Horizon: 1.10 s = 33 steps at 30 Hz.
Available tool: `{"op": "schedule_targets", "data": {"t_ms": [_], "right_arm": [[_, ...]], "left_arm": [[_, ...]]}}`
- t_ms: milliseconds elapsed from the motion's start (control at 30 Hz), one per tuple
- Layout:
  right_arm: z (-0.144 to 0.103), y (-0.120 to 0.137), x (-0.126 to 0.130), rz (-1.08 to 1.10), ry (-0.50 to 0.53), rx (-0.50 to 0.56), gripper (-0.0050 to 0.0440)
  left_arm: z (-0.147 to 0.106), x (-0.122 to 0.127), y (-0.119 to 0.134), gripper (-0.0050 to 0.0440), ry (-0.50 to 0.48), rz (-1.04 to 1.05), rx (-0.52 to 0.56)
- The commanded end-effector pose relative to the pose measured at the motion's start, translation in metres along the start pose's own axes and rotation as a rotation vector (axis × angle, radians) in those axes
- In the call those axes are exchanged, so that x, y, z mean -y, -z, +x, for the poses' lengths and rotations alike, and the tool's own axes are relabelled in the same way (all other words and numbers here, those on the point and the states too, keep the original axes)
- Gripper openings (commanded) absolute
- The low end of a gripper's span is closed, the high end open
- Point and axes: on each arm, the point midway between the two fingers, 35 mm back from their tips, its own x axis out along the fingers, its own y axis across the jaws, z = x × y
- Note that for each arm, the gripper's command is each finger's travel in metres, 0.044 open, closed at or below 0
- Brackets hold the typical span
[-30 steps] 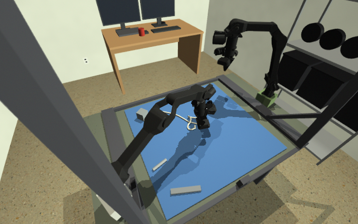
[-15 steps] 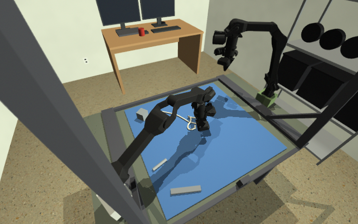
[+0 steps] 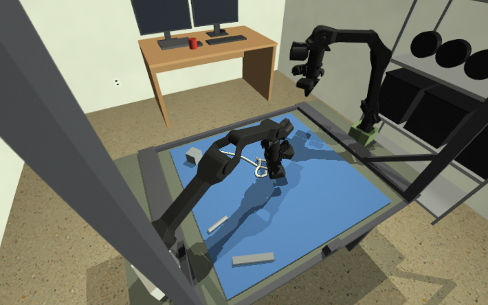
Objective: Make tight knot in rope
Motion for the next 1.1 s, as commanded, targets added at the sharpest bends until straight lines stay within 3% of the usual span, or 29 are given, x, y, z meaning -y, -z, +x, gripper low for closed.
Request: {"op": "schedule_targets", "data": {"t_ms": [0, 433, 1067], "right_arm": [[-0.008, 0.001, 0.001, -0.002, -0.009, 0.022, 0.0085], [-0.008, 0.001, 0.001, -0.002, -0.009, 0.022, 0.0085], [-0.008, 0.001, 0.001, -0.002, -0.009, 0.022, 0.0085]], "left_arm": [[-0.012, -0.005, -0.006, 0.0035, -0.019, -0.003, 0.024], [-0.013, -0.005, -0.006, 0.0035, -0.020, -0.003, 0.024], [-0.043, -0.008, -0.010, 0.0035, -0.033, -0.003, 0.040]]}}
